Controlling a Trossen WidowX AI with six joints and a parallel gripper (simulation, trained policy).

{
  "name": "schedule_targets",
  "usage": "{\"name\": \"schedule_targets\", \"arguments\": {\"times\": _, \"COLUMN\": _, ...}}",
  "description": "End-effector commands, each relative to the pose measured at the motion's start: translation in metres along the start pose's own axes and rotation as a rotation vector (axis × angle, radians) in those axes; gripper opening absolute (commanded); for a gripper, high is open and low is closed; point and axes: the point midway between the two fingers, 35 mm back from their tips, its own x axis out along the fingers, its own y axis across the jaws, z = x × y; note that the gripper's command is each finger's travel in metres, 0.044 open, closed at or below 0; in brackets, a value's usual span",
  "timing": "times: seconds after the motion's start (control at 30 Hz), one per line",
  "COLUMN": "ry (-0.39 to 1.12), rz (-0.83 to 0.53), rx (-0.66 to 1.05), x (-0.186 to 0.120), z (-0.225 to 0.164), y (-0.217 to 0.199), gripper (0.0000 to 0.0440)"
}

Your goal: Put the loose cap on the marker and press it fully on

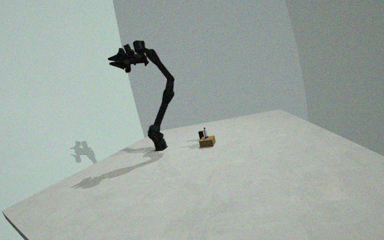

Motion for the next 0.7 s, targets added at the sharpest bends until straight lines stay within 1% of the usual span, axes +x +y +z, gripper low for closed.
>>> {"name": "schedule_targets", "arguments": {"times": 0.0, "ry": -0.005, "rz": 0.052, "rx": 0.0, "x": 0.009, "z": -0.005, "y": 0.006, "gripper": 0.0249}}
{"name": "schedule_targets", "arguments": {"times": 0.67, "ry": -0.086, "rz": 0.276, "rx": -0.022, "x": 0.038, "z": -0.007, "y": 0.039, "gripper": 0.0282}}
